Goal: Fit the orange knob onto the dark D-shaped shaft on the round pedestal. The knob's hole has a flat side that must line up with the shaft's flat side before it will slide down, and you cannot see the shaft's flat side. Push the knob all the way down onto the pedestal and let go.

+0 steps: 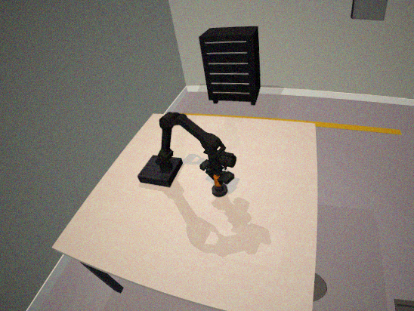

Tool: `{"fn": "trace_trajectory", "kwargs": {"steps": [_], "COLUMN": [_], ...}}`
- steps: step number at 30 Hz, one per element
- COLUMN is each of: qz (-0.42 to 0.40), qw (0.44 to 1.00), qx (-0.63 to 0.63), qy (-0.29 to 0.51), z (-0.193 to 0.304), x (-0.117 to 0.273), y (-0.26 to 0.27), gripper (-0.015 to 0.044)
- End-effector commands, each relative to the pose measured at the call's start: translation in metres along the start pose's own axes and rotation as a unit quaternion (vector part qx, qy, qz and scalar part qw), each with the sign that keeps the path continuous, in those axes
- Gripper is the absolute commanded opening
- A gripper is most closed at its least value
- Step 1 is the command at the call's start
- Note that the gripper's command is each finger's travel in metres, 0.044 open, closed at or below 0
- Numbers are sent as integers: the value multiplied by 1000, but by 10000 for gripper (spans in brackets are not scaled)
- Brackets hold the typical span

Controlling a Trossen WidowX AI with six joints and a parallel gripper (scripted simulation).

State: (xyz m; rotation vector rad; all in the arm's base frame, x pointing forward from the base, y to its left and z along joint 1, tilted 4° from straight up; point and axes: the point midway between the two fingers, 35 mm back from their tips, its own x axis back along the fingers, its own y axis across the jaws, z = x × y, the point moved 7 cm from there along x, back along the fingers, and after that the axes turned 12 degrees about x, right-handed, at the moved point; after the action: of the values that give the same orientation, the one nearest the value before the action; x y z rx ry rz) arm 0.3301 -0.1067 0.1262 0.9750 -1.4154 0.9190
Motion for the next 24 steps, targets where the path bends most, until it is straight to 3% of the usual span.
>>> {"fn": "trace_trajectory", "kwargs": {"steps": [1,19,24], "qz": [1,1,1], "qw": [1000,1000,998], "qx": [3,3,66], "qy": [1,1,1], "z": [0,-1,-1], "x": [0,4,4], "y": [0,-2,-2], "gripper": [0,0,0]}}
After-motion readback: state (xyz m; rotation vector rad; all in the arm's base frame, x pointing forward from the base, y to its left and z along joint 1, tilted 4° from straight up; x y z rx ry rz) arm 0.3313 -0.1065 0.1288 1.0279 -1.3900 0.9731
